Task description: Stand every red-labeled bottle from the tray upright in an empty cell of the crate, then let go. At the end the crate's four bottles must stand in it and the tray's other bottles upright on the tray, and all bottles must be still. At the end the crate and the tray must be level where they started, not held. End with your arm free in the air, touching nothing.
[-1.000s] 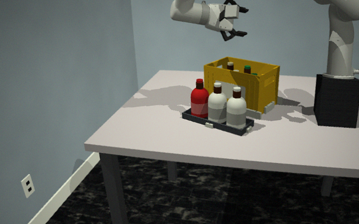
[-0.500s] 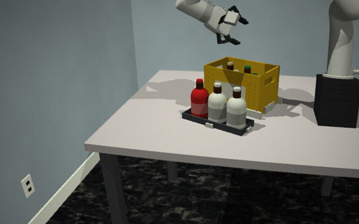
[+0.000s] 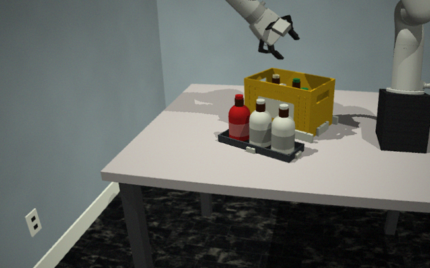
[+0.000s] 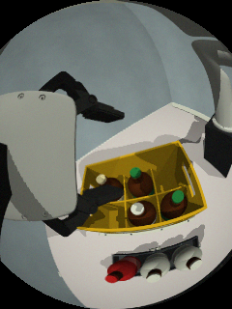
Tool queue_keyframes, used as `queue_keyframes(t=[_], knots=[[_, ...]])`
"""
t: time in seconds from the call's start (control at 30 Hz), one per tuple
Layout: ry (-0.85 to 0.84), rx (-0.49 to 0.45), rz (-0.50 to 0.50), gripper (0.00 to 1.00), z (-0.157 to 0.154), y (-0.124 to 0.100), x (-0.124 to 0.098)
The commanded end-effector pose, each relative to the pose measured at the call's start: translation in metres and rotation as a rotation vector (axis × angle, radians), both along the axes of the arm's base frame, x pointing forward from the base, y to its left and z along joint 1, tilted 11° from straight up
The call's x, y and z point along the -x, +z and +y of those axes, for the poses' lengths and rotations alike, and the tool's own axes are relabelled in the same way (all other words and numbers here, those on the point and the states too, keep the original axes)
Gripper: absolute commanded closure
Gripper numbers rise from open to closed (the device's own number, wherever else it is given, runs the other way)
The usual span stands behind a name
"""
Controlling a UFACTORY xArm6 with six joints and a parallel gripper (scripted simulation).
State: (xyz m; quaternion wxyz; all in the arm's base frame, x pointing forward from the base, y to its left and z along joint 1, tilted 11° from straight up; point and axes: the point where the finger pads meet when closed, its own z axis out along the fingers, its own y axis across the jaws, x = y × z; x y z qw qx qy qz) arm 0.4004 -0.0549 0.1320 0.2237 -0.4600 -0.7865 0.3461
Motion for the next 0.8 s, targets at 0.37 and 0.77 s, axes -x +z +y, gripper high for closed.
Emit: queue_keyframes(t=[0.37,0.77], knots=[[-0.043,-0.048,-0.322,0.00,-0.032,-0.021,0.004],[-0.096,-0.079,-0.579,0.00,-0.048,-0.032,0.016]])
